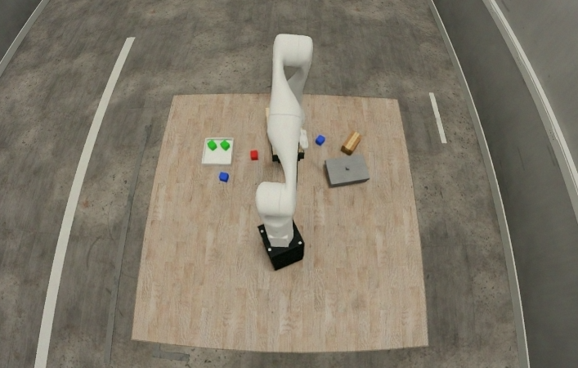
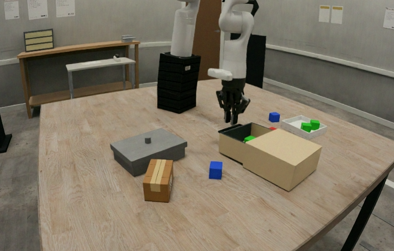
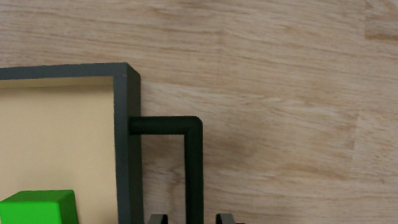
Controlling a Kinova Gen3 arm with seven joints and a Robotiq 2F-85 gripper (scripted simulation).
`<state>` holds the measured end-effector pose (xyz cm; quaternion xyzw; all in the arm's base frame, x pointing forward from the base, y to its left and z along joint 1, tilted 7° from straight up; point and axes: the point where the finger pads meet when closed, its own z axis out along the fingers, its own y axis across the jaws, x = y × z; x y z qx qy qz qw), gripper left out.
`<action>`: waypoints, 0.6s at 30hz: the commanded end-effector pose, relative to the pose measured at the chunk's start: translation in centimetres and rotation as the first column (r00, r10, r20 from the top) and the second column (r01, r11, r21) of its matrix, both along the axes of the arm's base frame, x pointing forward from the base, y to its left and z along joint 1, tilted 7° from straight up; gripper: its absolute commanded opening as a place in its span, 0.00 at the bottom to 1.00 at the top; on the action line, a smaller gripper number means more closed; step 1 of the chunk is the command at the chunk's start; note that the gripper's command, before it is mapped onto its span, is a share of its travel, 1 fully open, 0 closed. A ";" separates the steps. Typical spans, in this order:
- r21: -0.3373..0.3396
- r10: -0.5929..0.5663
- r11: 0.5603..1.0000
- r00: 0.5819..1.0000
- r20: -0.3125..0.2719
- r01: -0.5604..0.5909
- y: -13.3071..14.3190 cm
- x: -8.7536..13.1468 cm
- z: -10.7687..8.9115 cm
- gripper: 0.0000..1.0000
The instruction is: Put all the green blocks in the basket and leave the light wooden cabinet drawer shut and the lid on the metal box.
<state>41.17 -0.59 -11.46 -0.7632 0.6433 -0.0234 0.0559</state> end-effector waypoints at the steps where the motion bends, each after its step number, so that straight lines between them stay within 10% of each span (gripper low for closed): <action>1: 0.000 0.000 1.000 1.000 0.001 0.000 -0.1 0.0 1.0 0.30; 18: 0.000 0.000 1.000 1.000 0.001 0.000 -0.4 -0.6 6.5 0.30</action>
